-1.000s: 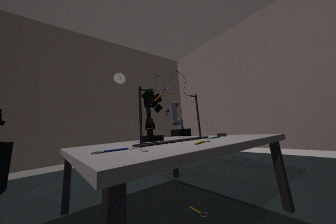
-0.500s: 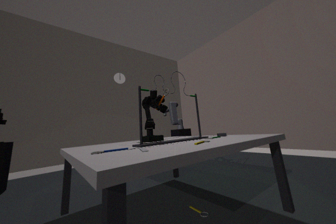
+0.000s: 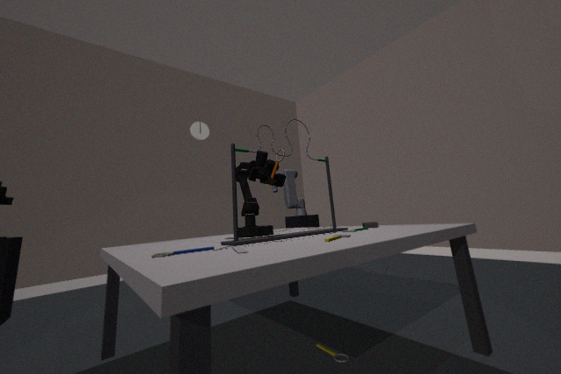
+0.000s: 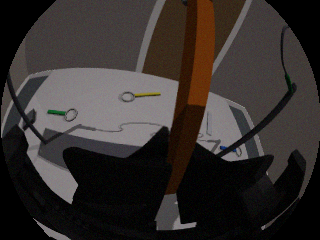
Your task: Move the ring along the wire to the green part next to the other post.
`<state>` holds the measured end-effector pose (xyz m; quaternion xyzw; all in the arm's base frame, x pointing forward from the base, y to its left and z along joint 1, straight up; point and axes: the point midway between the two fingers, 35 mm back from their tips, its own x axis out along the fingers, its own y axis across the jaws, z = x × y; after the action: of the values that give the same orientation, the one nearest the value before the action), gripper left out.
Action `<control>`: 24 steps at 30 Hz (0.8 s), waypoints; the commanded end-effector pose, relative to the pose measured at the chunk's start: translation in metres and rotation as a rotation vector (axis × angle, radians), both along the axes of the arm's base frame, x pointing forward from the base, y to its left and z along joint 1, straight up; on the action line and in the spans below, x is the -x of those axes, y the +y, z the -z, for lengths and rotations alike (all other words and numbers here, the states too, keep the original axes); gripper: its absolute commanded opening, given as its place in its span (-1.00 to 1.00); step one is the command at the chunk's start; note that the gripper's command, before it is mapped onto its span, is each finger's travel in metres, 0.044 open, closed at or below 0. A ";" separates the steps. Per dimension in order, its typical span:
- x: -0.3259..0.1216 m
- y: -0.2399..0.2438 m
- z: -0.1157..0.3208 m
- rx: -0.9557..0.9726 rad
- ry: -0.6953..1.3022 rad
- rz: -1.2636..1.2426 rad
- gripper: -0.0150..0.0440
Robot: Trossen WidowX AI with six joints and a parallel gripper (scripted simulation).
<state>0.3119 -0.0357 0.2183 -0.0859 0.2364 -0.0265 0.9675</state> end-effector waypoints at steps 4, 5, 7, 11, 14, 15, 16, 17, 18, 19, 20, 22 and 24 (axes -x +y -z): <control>0.002 0.012 -0.001 -0.062 0.002 0.007 -1.00; 0.002 0.014 0.000 -0.069 0.002 0.007 -1.00; 0.003 0.017 0.000 -0.081 0.003 0.007 -1.00; 0.003 0.023 0.000 -0.099 0.005 0.007 -1.00; 0.004 0.027 0.000 -0.110 0.006 0.007 -1.00; 0.004 0.029 0.000 -0.113 0.006 0.007 -1.00; 0.004 0.030 0.000 -0.116 0.006 0.007 -1.00; 0.004 0.031 0.000 -0.118 0.006 0.007 -1.00; 0.004 0.033 0.000 -0.121 0.006 0.007 -1.00; 0.004 0.034 0.000 -0.124 0.007 0.007 -1.00; 0.004 0.035 0.000 -0.127 0.007 0.007 -1.00; 0.005 0.038 0.000 -0.134 0.007 0.007 -1.00; 0.005 0.041 0.000 -0.141 0.008 0.007 -1.00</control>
<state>0.3077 0.0025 0.2185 -0.0223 0.2410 -0.0104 0.9702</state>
